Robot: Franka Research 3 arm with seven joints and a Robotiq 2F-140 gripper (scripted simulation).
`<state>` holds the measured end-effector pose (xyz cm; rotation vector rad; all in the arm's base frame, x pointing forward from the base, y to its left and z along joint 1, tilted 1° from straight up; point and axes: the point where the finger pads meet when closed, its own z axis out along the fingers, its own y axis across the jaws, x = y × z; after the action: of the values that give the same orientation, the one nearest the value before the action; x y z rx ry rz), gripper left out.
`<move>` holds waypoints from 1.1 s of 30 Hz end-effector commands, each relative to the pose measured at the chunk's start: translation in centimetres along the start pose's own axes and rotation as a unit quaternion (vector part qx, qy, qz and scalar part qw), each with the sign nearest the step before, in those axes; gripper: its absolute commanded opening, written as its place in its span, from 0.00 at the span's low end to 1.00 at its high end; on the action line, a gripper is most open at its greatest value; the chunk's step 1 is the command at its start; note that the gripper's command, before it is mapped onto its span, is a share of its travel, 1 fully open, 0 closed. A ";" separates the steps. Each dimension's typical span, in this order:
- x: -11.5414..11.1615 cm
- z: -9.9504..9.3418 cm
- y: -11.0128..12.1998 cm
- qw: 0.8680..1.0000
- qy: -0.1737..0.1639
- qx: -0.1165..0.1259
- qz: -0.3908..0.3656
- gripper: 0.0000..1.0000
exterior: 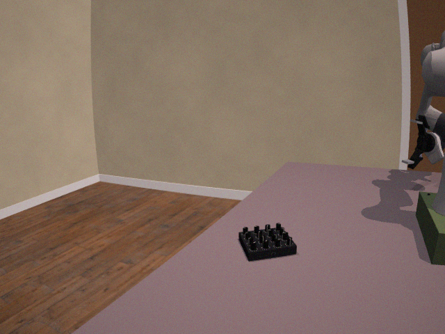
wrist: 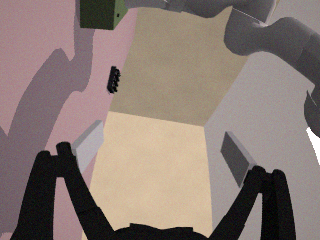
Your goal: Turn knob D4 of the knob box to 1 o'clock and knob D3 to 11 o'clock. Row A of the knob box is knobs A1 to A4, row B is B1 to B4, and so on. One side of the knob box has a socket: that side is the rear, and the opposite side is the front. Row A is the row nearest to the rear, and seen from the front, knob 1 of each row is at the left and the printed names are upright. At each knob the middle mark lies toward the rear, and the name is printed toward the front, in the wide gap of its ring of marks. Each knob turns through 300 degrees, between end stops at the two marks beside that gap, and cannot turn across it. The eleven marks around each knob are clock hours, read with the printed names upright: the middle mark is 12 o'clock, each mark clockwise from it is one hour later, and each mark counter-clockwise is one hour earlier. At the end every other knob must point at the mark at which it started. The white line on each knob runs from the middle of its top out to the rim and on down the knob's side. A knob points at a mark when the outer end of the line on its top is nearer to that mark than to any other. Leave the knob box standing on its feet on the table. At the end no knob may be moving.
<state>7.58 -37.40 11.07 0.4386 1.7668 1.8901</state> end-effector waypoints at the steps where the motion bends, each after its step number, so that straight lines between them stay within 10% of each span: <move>1: 0.0 0.0 0.0 1.000 0.000 0.000 0.000 1.00; 22: -0.2 0.1 0.0 1.000 0.005 0.003 -0.002 1.00; 33: -4.9 3.4 0.5 0.990 0.113 0.066 -0.052 1.00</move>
<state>11.96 -37.30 12.69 0.2670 1.9547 1.8702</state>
